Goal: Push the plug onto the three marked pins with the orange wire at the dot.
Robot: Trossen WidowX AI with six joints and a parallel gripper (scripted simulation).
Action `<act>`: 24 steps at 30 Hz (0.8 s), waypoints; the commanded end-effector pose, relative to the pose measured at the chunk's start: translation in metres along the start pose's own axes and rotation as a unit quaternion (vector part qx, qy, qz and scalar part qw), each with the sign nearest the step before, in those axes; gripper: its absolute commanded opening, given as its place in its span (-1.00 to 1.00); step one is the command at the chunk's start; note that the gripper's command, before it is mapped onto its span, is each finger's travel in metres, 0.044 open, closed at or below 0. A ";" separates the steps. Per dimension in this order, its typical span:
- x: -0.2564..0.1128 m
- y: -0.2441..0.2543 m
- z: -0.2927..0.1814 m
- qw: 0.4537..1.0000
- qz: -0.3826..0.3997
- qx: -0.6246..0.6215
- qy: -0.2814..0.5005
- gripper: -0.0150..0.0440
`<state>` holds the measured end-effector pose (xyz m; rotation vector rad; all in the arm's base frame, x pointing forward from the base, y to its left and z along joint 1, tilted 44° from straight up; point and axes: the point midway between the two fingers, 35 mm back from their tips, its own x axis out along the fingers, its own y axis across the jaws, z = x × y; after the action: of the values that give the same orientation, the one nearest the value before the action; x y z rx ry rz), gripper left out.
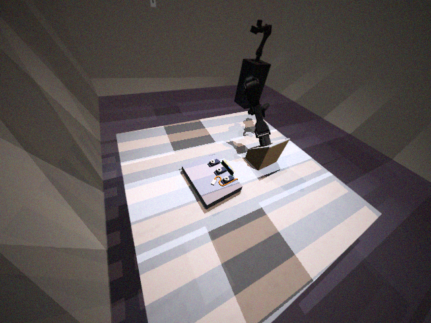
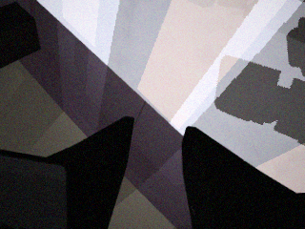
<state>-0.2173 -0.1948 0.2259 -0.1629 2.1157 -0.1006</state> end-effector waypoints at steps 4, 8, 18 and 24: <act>-0.011 -0.024 0.017 0.999 -0.047 0.007 0.001 -0.10; -0.015 -0.035 0.024 0.998 -0.069 0.013 0.001 -0.10; -0.033 -0.069 0.056 0.989 -0.141 0.044 -0.017 -0.10; -0.048 -0.088 0.080 0.979 -0.191 0.060 -0.041 -0.10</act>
<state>-0.1345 -0.2678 0.2350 -0.4473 2.0125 -0.3919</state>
